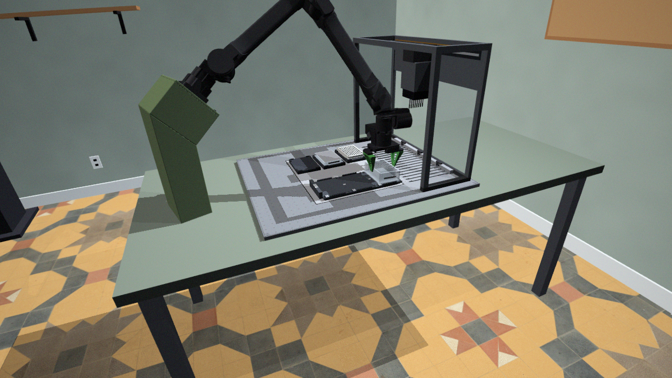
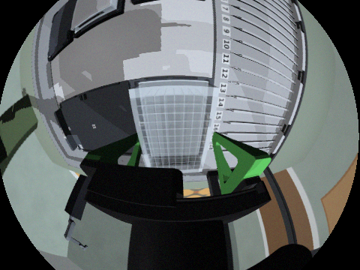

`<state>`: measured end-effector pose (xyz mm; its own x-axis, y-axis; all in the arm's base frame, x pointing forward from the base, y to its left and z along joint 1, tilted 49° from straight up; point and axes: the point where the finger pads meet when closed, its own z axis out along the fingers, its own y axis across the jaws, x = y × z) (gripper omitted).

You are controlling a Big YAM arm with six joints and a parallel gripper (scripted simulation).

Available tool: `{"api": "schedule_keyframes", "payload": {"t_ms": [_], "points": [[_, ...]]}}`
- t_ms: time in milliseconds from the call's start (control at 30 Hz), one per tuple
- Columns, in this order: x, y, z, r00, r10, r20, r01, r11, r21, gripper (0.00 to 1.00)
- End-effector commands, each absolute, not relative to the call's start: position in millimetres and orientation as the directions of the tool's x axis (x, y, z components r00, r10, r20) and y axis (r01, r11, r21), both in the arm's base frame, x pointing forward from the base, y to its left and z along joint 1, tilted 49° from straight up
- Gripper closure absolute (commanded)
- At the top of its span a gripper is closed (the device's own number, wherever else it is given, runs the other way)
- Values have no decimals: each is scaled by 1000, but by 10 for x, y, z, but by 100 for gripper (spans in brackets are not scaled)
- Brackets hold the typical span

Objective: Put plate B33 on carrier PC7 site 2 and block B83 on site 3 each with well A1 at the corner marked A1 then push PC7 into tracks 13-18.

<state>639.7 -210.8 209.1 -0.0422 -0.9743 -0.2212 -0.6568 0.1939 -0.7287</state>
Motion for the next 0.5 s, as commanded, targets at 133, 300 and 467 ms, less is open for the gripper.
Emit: {"api": "schedule_keyframes", "payload": {"t_ms": [133, 300, 467], "points": [[6149, -2199, 2397, -42, -977, -208, -642, 186, -744, 4], [6017, -2227, 2501, -44, -977, -208, -642, 187, -744, 4], [5945, -2225, 2564, -42, -977, -207, -642, 186, -744, 4]]}}
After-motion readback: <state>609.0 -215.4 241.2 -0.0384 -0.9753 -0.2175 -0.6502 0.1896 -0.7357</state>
